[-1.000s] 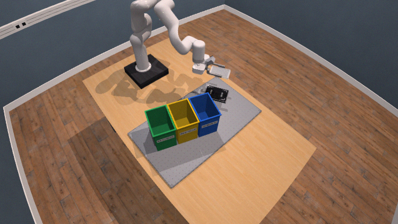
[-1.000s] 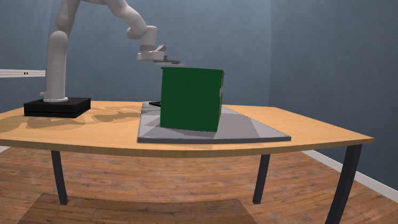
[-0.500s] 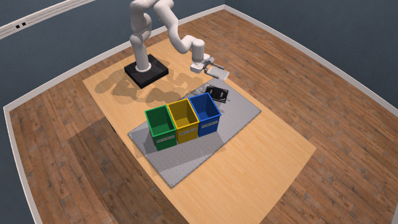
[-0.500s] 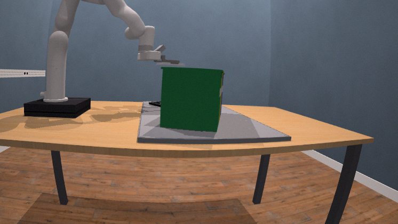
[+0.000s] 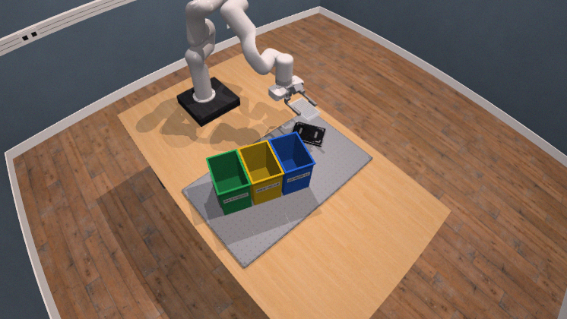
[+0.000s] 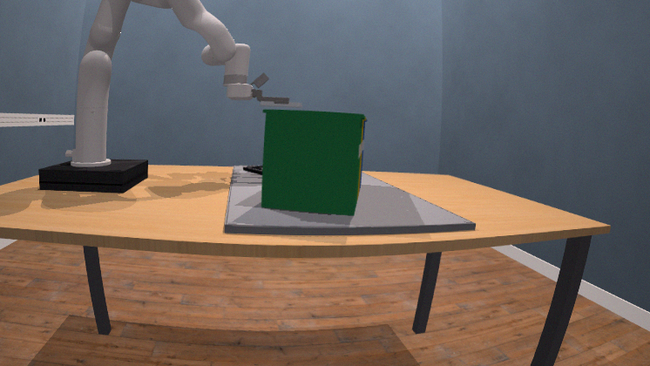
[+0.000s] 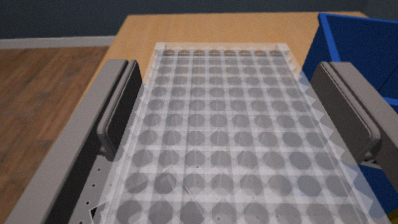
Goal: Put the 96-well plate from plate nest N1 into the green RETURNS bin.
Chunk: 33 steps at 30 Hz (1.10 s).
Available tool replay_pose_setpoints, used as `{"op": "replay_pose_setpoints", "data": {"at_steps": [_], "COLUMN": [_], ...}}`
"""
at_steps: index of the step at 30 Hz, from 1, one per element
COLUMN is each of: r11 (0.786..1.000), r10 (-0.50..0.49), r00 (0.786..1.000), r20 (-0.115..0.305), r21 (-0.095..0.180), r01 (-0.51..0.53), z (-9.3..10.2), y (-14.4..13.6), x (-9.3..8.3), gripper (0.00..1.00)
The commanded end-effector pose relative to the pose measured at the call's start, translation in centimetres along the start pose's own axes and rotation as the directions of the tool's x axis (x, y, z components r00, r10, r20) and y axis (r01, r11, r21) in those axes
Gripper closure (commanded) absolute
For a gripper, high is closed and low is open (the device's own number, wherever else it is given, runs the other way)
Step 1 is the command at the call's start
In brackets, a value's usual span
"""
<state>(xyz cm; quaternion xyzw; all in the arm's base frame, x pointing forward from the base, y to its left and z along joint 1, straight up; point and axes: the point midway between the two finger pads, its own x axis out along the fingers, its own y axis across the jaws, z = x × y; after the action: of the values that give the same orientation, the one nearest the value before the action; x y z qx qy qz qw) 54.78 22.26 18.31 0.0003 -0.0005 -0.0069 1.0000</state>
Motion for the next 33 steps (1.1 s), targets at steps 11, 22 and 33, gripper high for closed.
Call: {"op": "replay_pose_setpoints", "data": {"at_steps": [11,22,33], "r11": [0.959,0.959,0.959], "r10": [-0.282,-0.282,-0.282], "r00": [0.959,0.959,0.959], "r20": [0.006,0.007,0.007], "r21": [-0.002,-0.002,-0.002], "r01": [0.282,0.282,0.282], "z": [0.2,0.1,0.1], "y": [-4.3,-7.3,-10.9], "x": [0.7,1.1,1.5], "gripper": [1.00,1.00,1.00]}}
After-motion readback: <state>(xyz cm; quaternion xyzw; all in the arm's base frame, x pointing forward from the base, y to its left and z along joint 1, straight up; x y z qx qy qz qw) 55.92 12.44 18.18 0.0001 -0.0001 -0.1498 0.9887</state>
